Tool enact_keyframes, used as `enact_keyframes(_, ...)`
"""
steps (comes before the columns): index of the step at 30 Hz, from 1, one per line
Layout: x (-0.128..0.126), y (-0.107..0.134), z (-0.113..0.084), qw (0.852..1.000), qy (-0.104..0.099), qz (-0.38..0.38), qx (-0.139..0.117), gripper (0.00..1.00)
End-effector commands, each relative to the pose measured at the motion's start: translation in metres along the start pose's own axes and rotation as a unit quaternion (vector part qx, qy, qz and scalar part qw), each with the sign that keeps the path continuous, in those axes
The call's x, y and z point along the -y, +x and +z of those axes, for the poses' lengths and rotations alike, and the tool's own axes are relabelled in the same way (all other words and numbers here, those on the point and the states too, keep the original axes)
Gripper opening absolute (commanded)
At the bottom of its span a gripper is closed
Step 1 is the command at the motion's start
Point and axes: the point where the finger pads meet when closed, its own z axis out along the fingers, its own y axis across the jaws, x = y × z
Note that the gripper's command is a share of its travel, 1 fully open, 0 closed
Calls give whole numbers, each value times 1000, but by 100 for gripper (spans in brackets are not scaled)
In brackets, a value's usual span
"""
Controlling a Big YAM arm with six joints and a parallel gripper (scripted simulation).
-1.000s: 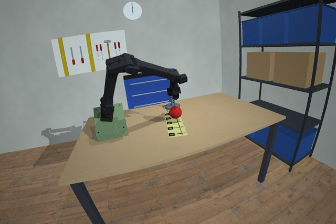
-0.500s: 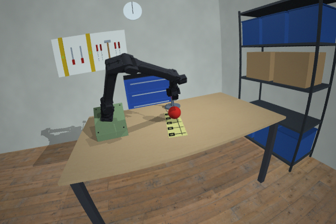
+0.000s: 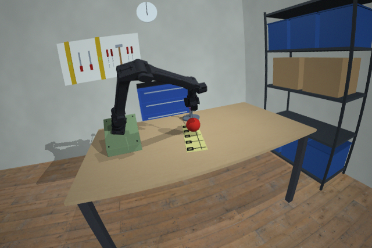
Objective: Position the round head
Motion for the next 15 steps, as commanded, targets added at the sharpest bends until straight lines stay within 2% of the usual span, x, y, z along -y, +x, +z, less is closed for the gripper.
enact_keyframes(1,-10,-30,-19,1000,-9,0,7,0)
enact_keyframes(15,-10,-31,-18,1000,-8,-2,4,0)
